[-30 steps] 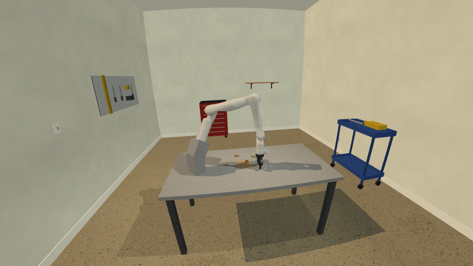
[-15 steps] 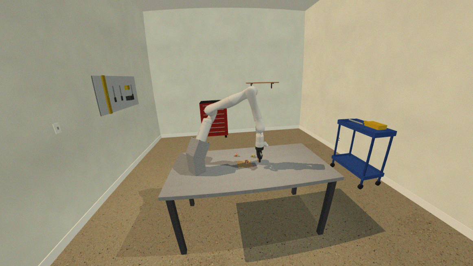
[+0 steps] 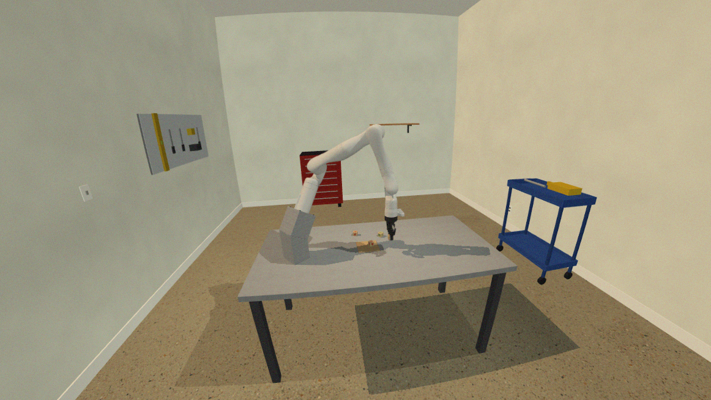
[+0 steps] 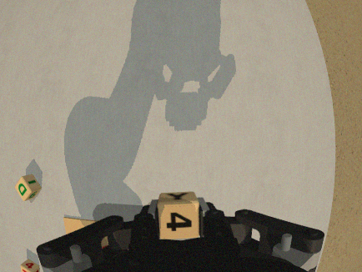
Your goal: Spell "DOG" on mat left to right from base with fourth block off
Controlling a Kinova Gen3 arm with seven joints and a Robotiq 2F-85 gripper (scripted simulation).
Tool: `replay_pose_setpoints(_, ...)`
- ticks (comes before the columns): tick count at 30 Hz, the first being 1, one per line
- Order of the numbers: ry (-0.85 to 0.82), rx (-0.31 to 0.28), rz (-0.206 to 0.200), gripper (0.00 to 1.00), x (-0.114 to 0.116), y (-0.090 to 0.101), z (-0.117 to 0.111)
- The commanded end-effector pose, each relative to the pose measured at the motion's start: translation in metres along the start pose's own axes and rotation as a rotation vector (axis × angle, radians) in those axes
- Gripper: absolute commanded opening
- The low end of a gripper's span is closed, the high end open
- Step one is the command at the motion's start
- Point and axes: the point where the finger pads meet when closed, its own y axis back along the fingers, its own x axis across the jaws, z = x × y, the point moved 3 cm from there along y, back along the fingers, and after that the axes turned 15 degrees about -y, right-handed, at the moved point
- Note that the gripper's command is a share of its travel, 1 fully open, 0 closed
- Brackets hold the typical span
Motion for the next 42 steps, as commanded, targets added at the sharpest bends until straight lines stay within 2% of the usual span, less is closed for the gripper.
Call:
replay_pose_setpoints(1, -0.009, 0.006, -0.001, 0.26, 0.000, -0.002, -0.002)
replay_pose_setpoints(5, -0.172, 0.006, -0.002, 0.26, 0.000, -0.032, -0.003)
replay_pose_setpoints(7, -0.212, 0.006, -0.001, 0.26, 0.001, -0.041, -0.002)
replay_pose_setpoints(18, -0.196, 0.007, -0.001, 0.26, 0.000, -0.040, 0.001)
replay_pose_setpoints(28, -0.195, 0.035, -0.004, 0.26, 0.000, -0.041, 0.001)
replay_pose_setpoints(42, -0.197, 0.163, -0.025, 0.26, 0.001, -0.041, 0.005)
